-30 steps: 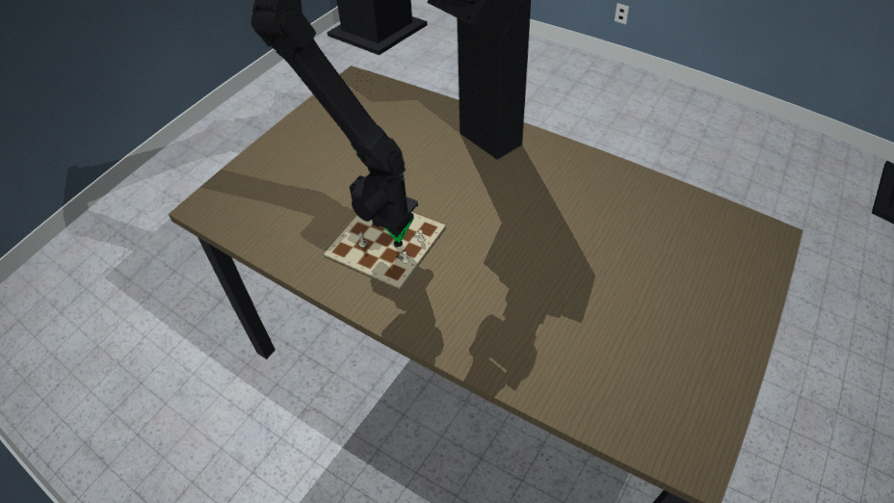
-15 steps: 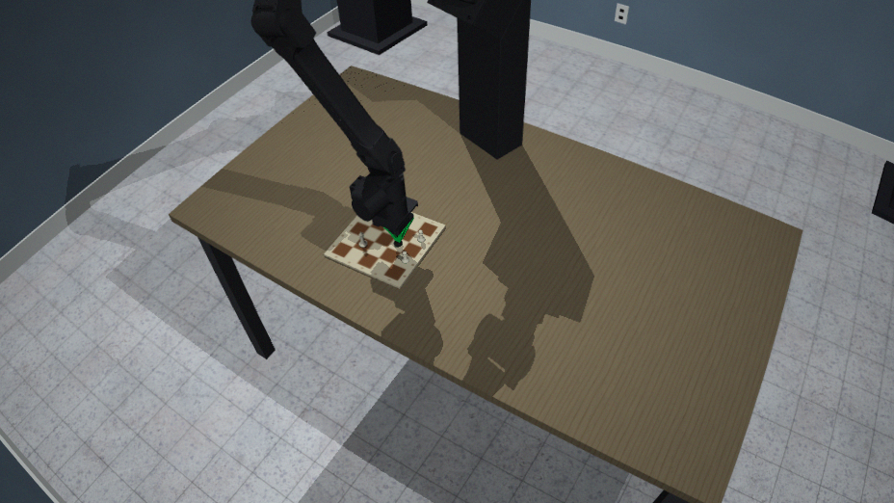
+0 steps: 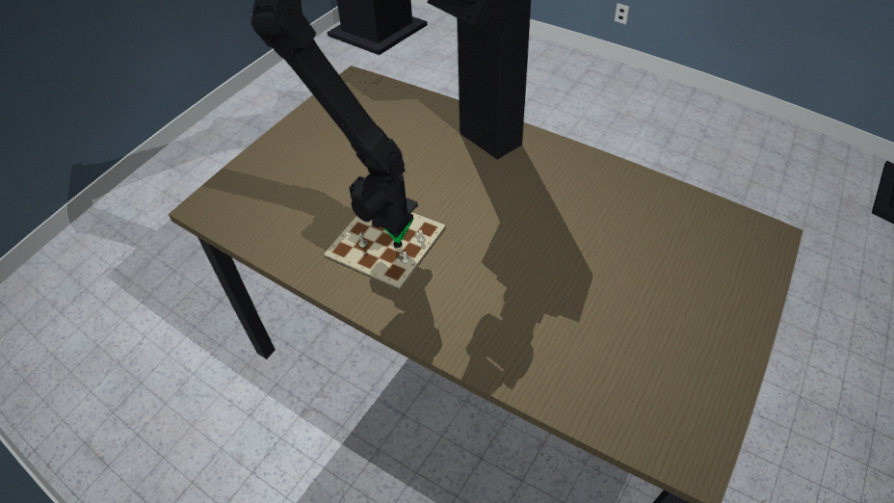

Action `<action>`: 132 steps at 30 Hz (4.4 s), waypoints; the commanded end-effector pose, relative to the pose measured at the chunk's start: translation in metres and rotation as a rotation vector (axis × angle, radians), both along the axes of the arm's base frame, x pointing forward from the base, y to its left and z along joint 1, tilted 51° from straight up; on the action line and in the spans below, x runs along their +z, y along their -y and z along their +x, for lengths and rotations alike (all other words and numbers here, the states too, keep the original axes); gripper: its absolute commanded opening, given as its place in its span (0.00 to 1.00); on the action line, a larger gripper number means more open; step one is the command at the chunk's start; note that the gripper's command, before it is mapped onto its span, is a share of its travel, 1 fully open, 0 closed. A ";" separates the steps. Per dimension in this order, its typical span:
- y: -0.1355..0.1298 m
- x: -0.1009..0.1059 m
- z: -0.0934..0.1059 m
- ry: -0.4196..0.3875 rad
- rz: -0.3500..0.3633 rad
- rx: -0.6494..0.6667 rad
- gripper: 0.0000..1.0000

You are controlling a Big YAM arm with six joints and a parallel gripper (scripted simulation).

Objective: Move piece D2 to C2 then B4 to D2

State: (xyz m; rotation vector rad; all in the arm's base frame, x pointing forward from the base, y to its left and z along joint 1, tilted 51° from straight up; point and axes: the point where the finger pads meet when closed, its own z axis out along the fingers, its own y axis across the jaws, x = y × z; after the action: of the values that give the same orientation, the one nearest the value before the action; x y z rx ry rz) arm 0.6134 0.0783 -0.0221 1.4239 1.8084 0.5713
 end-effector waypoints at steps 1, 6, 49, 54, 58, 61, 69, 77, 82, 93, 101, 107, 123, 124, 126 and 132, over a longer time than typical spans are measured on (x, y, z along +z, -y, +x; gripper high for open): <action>0.003 -0.010 0.000 -0.006 -0.010 0.006 0.00; 0.004 -0.009 0.002 -0.005 -0.010 0.004 0.00; 0.005 -0.011 0.000 -0.010 -0.011 0.003 0.07; 0.005 -0.011 0.000 -0.010 -0.011 0.003 0.21; 0.005 -0.011 0.000 -0.010 -0.011 0.003 0.28; 0.005 -0.011 0.000 -0.010 -0.011 0.003 0.35; 0.005 -0.011 0.000 -0.010 -0.011 0.003 0.35; -0.002 0.005 -0.011 -0.001 -0.005 0.010 0.35; -0.009 0.015 -0.028 -0.010 0.002 0.009 0.35; -0.013 0.044 -0.064 -0.008 0.002 0.009 0.35; -0.006 0.055 -0.076 -0.007 0.002 -0.008 0.35; -0.006 0.049 -0.072 -0.016 0.001 -0.009 1.00; -0.006 0.049 -0.072 -0.012 0.002 -0.009 1.00; -0.006 0.049 -0.072 -0.012 0.002 -0.009 1.00; -0.006 0.049 -0.072 -0.012 0.001 -0.008 1.00; 0.001 0.067 -0.063 0.001 -0.082 0.059 1.00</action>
State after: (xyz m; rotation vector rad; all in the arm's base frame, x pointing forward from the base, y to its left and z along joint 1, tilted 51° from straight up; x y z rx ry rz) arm 0.5449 0.0853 0.0281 1.3926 1.8373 0.5481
